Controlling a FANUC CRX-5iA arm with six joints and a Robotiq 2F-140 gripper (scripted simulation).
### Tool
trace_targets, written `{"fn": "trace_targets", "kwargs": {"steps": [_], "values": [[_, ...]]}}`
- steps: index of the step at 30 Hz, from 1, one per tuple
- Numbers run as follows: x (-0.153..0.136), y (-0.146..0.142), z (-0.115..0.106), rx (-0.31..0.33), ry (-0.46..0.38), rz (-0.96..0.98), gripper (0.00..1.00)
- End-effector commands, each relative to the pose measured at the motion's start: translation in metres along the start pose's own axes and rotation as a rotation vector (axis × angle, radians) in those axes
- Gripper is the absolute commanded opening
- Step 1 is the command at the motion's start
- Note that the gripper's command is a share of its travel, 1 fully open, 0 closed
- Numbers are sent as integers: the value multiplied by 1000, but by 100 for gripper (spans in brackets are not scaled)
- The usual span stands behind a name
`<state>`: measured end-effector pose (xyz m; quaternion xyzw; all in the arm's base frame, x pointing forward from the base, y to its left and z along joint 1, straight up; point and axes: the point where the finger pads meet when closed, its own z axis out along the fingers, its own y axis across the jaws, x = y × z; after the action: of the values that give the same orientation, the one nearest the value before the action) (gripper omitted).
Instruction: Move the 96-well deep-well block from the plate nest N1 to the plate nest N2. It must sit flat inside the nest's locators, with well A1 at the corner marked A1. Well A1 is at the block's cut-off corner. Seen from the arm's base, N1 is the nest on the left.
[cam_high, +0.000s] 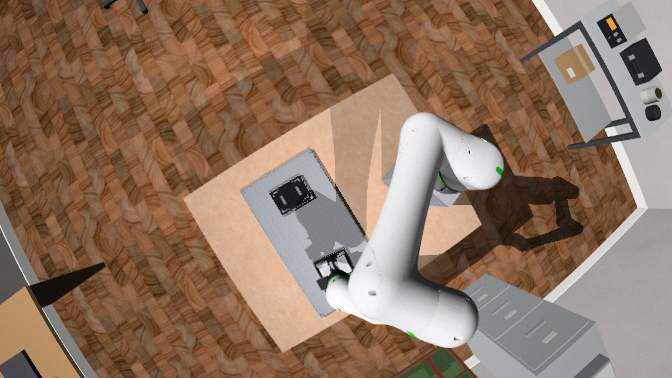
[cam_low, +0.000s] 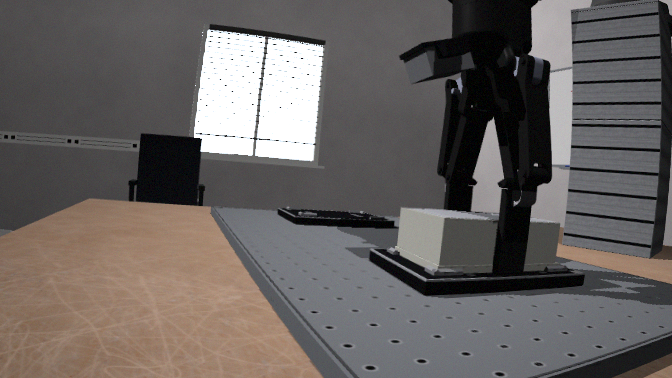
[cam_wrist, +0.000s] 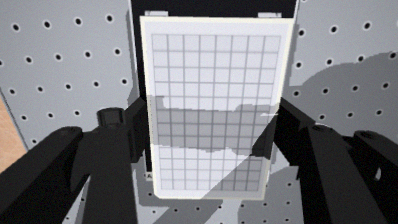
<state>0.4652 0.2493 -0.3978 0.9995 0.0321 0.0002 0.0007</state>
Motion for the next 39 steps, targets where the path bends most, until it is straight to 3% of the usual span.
{"fn": "trace_targets", "kwargs": {"steps": [1, 10, 11, 22, 39], "values": [[1, 0, -1, 1, 1, 0, 62], [1, 0, -1, 1, 1, 0, 60], [1, 0, -1, 1, 1, 0, 10], [1, 0, -1, 1, 1, 0, 10], [1, 0, -26, 1, 1, 0, 10]]}}
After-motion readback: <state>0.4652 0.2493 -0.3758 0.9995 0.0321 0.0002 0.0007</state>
